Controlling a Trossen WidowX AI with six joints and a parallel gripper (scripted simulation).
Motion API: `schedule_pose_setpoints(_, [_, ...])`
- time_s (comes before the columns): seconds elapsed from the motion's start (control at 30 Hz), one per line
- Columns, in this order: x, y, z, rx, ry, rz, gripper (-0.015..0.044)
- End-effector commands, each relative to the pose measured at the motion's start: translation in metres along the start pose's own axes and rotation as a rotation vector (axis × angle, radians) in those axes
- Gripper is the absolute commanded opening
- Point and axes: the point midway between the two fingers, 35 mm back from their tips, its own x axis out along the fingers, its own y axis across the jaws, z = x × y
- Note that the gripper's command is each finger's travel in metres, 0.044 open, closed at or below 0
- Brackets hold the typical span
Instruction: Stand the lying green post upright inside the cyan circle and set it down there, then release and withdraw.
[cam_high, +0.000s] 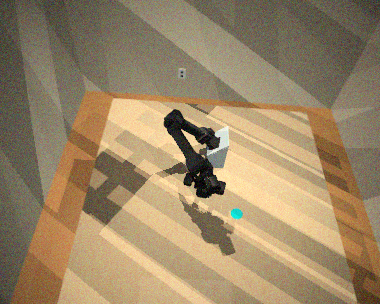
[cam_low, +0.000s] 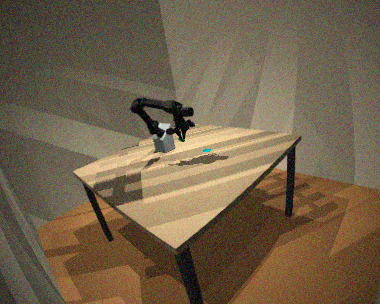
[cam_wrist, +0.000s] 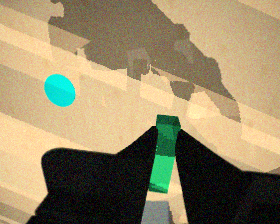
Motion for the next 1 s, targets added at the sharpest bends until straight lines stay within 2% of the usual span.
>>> schedule_pose_setpoints(0.0, [-0.002,0.014,0.003,-0.11,0.0,0.005,0.0023])
schedule_pose_setpoints(0.97, [-0.006,0.105,0.002,-0.817,0.001,0.004,0.0023])
